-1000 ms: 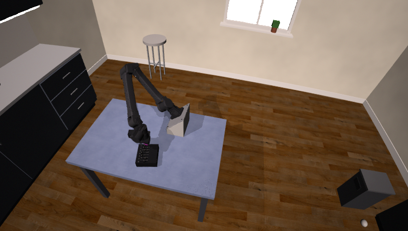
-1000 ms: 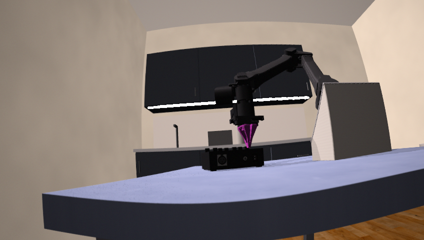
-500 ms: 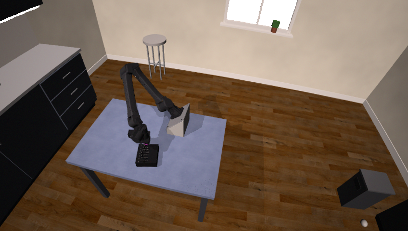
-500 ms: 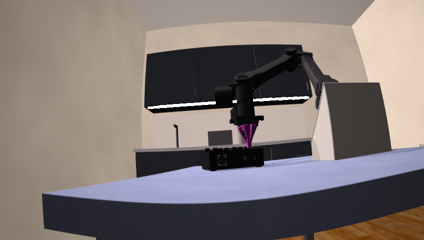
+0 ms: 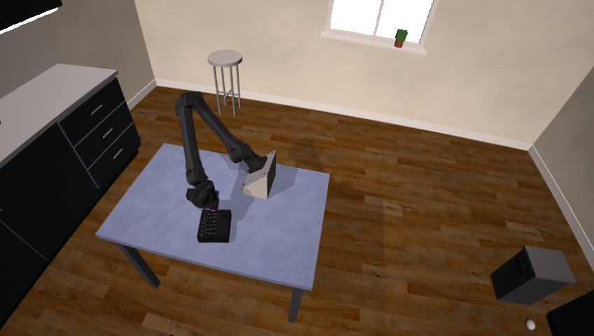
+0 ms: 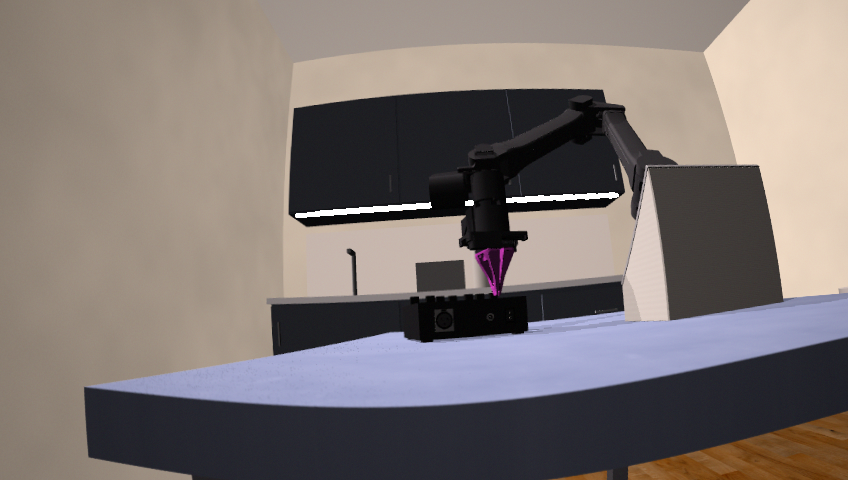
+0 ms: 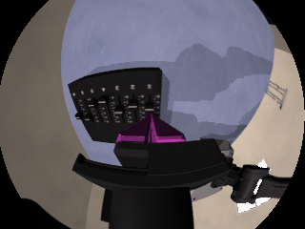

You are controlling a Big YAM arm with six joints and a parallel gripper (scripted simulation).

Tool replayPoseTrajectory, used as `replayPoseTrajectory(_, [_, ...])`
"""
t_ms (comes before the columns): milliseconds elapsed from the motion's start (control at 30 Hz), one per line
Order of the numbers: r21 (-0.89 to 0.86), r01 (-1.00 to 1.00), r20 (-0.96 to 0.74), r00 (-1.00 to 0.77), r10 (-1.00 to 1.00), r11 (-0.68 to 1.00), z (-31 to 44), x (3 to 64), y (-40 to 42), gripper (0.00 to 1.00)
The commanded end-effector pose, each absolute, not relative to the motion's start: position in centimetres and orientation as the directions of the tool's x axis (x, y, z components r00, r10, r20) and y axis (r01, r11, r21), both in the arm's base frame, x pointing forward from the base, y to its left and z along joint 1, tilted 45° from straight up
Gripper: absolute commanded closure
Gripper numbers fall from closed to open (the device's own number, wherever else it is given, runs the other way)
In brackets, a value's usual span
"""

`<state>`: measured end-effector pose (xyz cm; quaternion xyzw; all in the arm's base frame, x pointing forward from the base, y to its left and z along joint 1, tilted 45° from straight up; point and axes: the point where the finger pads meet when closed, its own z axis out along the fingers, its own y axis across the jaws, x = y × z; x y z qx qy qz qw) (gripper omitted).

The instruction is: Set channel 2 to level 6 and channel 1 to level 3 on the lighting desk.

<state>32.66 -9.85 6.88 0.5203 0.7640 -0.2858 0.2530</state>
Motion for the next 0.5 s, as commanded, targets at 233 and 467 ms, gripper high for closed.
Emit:
replayPoseTrajectory(233, [-0.122,0.943,-0.701,-0.302,0.646,0.308,9.5,34.4,-8.2,1.00])
replayPoseTrajectory(467, [-0.119,0.944,-0.700,-0.301,0.648,0.309,10.8,34.2,-6.9,1.00])
